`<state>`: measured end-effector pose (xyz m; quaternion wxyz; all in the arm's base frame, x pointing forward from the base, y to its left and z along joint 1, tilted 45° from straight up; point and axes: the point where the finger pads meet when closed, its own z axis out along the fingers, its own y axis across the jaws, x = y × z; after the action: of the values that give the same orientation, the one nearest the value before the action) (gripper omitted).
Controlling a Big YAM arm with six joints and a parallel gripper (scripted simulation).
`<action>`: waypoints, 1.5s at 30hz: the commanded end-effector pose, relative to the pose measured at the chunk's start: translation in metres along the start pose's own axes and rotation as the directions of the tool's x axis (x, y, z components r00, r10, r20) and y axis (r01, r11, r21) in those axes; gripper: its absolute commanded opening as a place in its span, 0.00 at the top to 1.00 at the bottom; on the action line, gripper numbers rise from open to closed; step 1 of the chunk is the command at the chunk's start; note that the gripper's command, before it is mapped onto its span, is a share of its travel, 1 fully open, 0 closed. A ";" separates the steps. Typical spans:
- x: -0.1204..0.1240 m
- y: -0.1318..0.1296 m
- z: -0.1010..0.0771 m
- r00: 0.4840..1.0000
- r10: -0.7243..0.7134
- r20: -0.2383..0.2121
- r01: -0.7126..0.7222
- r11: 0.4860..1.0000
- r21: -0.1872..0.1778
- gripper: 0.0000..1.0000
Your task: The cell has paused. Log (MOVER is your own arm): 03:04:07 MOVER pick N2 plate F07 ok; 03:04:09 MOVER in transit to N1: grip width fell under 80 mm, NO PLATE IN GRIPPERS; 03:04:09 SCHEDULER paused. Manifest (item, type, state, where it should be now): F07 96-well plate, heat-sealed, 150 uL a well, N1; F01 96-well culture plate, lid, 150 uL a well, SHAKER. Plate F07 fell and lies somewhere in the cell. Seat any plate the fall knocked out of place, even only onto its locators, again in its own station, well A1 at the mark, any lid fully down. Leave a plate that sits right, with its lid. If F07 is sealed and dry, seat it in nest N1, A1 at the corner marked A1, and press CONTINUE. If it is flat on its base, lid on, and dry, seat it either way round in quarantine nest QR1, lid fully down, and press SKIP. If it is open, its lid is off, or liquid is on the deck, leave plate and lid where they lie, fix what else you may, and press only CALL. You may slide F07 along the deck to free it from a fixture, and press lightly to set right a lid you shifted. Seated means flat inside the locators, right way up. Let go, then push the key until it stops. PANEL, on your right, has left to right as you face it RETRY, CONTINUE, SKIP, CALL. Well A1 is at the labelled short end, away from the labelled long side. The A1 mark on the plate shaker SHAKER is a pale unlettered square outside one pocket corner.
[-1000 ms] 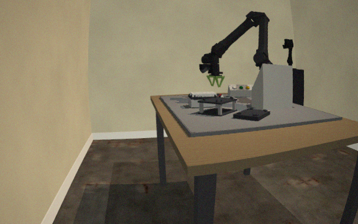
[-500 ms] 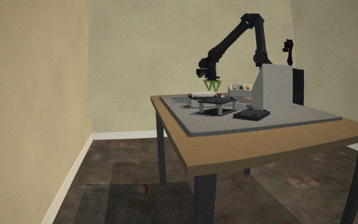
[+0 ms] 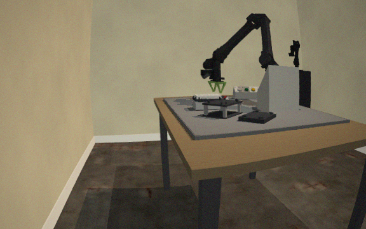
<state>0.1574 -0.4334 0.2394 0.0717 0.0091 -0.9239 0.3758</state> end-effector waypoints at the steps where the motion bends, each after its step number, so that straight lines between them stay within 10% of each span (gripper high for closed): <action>1: -0.007 -0.017 -0.017 1.000 0.005 0.023 -0.006 0.999 0.036 0.00; 30: -0.007 -0.019 -0.021 1.000 0.018 0.024 -0.019 0.999 0.038 0.00; 45: -0.003 -0.005 0.009 1.000 -0.006 0.009 0.006 1.000 0.012 0.00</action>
<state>0.1580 -0.4414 0.2351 0.0703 0.0061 -0.9233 0.3775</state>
